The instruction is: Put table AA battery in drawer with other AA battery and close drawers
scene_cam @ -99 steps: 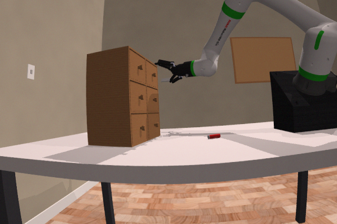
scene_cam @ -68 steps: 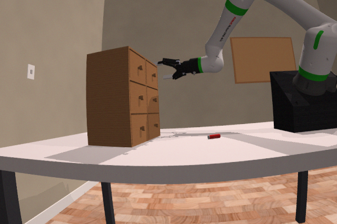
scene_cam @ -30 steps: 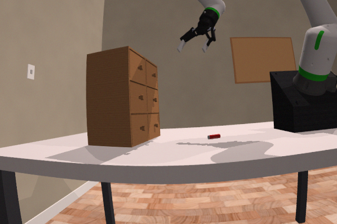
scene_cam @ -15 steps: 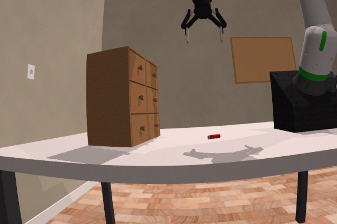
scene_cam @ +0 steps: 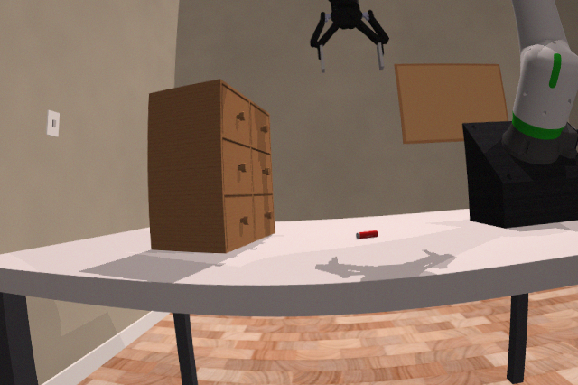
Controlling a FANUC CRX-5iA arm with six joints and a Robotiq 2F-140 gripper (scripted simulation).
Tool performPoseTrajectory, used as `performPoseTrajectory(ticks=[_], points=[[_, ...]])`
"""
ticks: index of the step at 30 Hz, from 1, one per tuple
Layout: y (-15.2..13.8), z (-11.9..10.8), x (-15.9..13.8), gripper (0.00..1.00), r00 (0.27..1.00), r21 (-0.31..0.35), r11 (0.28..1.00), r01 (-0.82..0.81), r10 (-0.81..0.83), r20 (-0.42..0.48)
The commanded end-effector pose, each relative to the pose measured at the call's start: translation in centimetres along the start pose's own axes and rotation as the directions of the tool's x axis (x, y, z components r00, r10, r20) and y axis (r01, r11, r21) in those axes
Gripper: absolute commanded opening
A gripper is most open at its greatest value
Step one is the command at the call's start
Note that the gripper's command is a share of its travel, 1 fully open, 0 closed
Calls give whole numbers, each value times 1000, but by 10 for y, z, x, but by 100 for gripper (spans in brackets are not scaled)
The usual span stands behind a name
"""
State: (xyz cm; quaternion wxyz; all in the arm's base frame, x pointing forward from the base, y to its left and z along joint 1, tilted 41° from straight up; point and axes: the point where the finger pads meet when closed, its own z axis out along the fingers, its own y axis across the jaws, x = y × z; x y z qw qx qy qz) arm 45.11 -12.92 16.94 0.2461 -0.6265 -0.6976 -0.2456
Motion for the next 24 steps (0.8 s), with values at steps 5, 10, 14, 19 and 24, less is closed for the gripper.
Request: performPoseTrajectory(ticks=[5,10,14,19,24], points=[[0,1,0,100,999,0,999,-32,32,0],[1,4,0,100,992,0,992,-129,129,0],[2,8,0,100,964,0,964,-267,267,-1],[3,14,0,100,891,0,891,-454,454,-2],[4,22,0,100,758,1,758,-652,652,-3]])
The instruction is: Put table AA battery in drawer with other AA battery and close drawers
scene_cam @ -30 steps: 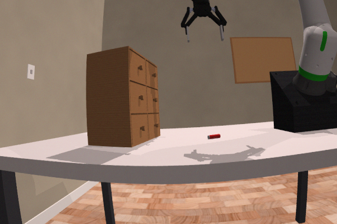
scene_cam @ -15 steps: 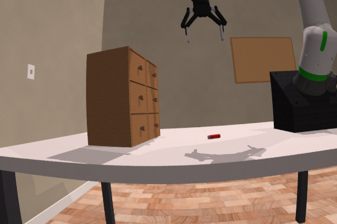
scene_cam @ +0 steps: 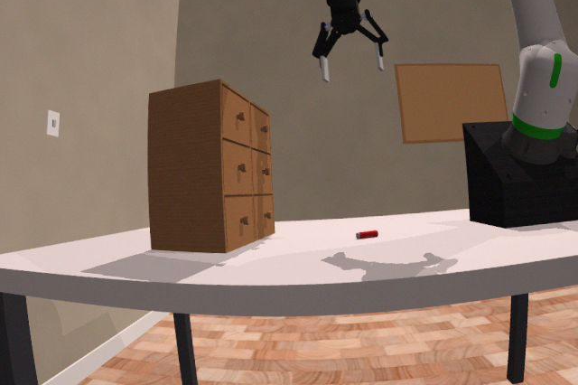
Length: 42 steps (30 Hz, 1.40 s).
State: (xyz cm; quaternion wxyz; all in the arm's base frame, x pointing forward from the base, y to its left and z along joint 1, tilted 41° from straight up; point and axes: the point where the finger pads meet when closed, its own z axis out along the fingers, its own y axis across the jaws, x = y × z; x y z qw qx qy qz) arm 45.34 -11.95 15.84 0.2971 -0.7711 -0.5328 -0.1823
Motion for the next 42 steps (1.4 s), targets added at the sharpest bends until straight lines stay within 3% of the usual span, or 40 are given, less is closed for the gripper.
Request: performPoseTrajectory(ticks=[1,11,13,14,19,27,28,30,31,42], points=[[2,10,1,100,961,0,961,-276,276,-1],[5,38,2,100,762,2,762,-647,647,-2],[5,38,2,100,762,2,762,-647,647,-2],[5,41,2,100,673,2,673,-739,739,-2],[6,57,2,100,511,3,511,-859,859,-1],[6,83,2,100,191,3,191,-982,982,0],[6,86,2,100,149,3,148,-989,989,0],[6,86,2,100,149,3,148,-989,989,0],[6,89,2,100,21,3,21,-1000,1000,0],[4,116,1,100,-426,3,-426,-905,905,1]])
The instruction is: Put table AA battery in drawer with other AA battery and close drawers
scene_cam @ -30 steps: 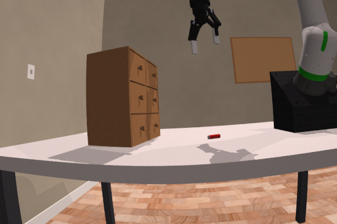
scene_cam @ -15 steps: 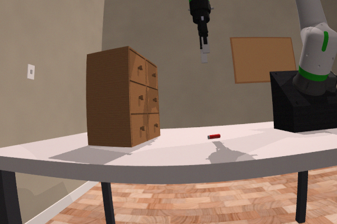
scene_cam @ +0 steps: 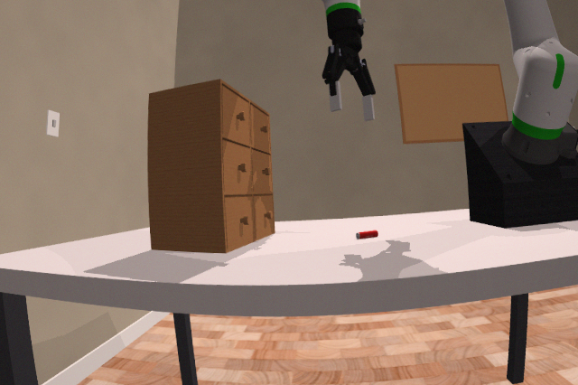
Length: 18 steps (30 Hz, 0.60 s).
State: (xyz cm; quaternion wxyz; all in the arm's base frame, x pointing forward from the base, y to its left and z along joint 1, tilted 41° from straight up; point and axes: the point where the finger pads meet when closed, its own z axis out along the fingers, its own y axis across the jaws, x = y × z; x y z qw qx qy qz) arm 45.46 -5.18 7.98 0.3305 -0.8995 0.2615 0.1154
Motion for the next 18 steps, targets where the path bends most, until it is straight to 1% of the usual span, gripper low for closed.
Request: performPoseTrajectory(ticks=[1,3,5,6,11,14,18], points=[[1,14,-1,100,961,0,961,-276,276,-1],[1,18,-1,100,934,0,934,-357,357,-1],[1,18,-1,100,934,0,934,-357,357,-1],[2,19,-1,100,881,0,881,-474,474,-1],[2,25,-2,100,768,1,768,-641,641,-2],[2,27,-2,100,679,1,679,-734,734,-2],[3,29,-3,100,543,1,543,-840,840,-3]])
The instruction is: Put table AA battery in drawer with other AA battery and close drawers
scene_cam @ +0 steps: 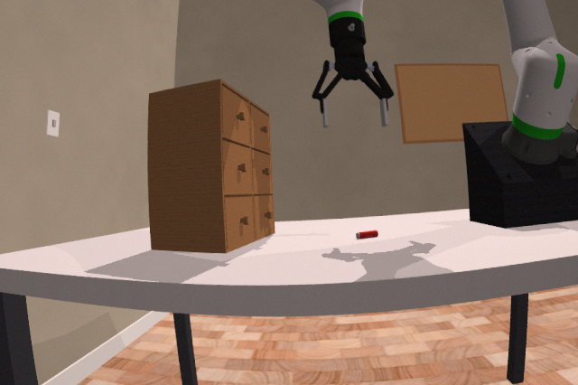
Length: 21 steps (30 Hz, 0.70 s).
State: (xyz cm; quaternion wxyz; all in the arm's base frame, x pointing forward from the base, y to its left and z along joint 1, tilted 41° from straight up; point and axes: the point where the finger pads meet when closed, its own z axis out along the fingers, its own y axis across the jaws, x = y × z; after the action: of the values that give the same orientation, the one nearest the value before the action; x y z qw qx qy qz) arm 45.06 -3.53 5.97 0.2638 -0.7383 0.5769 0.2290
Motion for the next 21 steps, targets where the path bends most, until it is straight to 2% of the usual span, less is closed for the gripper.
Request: performPoseTrajectory(ticks=[1,4,5,11,19,21], points=[[0,3,0,100,961,1,961,-276,276,-1],[1,4,0,100,949,1,949,-317,317,-1],[1,4,0,100,901,1,901,-435,435,-2],[1,4,0,100,769,1,769,-639,639,-2],[-3,7,1,100,509,7,509,-861,861,8],[-3,7,1,100,509,7,509,-861,861,8]])
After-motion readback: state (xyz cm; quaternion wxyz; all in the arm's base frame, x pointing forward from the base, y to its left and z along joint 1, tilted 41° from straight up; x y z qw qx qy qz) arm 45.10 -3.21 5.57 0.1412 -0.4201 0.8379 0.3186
